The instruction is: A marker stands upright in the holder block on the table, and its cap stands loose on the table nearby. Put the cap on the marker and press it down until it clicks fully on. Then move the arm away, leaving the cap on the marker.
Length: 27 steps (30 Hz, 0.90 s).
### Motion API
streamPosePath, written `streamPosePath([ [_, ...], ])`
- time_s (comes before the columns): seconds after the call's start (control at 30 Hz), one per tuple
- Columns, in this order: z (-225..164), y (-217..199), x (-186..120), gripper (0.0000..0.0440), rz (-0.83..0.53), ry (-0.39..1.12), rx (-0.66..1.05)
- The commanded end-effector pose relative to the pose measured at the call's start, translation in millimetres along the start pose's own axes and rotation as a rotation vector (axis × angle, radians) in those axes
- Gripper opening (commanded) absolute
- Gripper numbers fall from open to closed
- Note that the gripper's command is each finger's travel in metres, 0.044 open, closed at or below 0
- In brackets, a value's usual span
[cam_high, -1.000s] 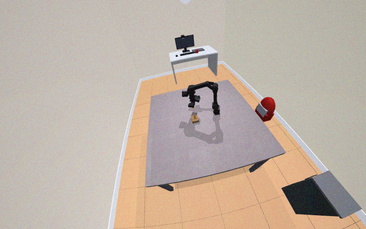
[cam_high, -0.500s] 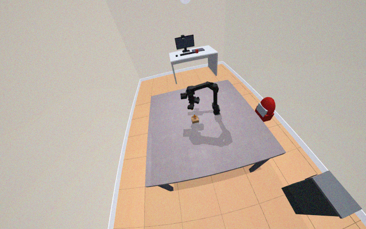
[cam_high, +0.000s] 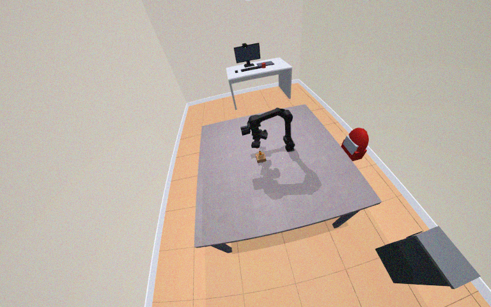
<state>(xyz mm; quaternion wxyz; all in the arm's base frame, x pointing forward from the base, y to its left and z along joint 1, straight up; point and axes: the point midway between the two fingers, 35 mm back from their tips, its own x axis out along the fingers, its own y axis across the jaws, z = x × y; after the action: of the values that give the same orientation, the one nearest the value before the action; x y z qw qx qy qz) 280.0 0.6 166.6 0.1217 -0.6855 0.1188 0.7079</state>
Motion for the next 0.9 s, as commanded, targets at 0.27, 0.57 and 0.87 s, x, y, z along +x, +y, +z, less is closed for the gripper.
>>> streamPosePath([
  [0.27, 16.5, -30.8, -7.3, 0.0, 0.006, -0.018, -0.051],
  [0.57, 23.9, -39.3, -5.5, 0.0, 0.019, -0.036, -0.073],
  [0.87, 25.7, -39.2, 7.5, 0.0, 0.033, -0.063, -0.08],
])
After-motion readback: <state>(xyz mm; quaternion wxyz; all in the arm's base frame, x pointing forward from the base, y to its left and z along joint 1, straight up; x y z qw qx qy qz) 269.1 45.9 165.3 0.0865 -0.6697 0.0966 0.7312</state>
